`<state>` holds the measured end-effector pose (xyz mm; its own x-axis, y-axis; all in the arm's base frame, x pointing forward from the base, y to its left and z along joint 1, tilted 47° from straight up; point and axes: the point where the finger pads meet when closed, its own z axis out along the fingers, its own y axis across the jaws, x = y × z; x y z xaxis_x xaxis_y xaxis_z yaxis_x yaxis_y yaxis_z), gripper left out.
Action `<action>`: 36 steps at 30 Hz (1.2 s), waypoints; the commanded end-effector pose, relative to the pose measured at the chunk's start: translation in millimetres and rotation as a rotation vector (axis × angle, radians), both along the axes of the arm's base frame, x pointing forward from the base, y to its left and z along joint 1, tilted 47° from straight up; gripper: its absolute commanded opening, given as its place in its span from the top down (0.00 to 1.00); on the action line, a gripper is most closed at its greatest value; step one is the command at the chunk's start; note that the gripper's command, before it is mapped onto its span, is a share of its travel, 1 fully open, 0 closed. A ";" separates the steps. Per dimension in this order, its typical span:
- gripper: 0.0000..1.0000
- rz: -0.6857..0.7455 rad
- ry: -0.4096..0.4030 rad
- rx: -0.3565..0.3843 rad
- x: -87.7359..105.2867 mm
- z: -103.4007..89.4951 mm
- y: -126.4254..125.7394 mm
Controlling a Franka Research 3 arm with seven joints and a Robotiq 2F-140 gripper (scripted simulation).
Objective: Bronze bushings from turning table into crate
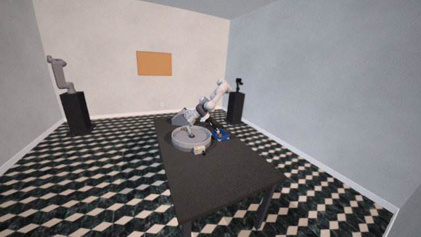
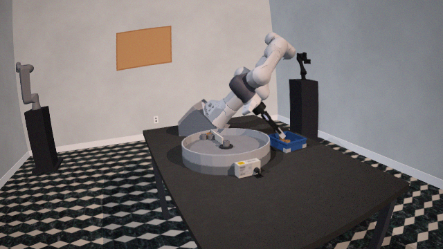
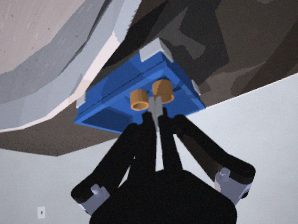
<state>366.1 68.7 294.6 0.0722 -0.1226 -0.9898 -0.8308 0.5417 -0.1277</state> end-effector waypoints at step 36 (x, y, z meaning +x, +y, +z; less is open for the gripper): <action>1.00 0.000 -0.001 -0.002 2.1 -5.9 4.9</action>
<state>368.4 72.6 290.3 0.0714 -0.1217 -0.9900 -0.8309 0.5419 -0.1265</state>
